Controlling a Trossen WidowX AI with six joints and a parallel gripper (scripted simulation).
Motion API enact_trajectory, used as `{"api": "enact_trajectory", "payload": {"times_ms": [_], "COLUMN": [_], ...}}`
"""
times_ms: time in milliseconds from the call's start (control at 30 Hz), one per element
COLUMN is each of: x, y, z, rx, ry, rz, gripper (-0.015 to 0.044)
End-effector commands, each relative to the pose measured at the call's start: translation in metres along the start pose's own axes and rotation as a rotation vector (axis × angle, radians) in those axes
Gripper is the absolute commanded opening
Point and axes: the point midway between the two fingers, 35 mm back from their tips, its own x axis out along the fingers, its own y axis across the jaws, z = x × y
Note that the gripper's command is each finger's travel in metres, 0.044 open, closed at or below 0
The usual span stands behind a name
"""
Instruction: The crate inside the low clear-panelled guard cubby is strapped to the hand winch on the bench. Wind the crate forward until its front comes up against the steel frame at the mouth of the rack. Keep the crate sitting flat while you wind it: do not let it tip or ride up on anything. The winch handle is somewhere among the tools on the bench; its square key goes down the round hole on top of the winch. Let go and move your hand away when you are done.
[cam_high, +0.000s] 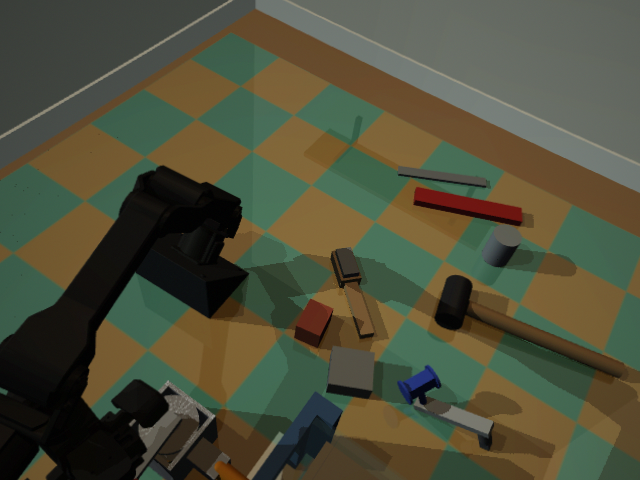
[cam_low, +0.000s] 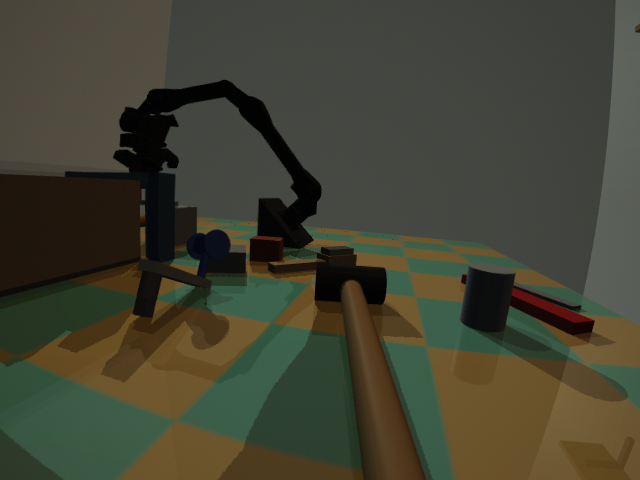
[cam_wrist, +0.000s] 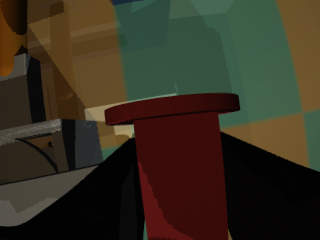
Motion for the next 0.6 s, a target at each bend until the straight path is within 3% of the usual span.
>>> {"api": "enact_trajectory", "payload": {"times_ms": [0,567], "x": [0.012,0.019], "y": [0.009,0.018], "z": [0.021,0.037], "rx": [-0.027,-0.028], "ry": [-0.014,-0.015], "rz": [0.015,0.017], "gripper": [0.0000,0.0000]}}
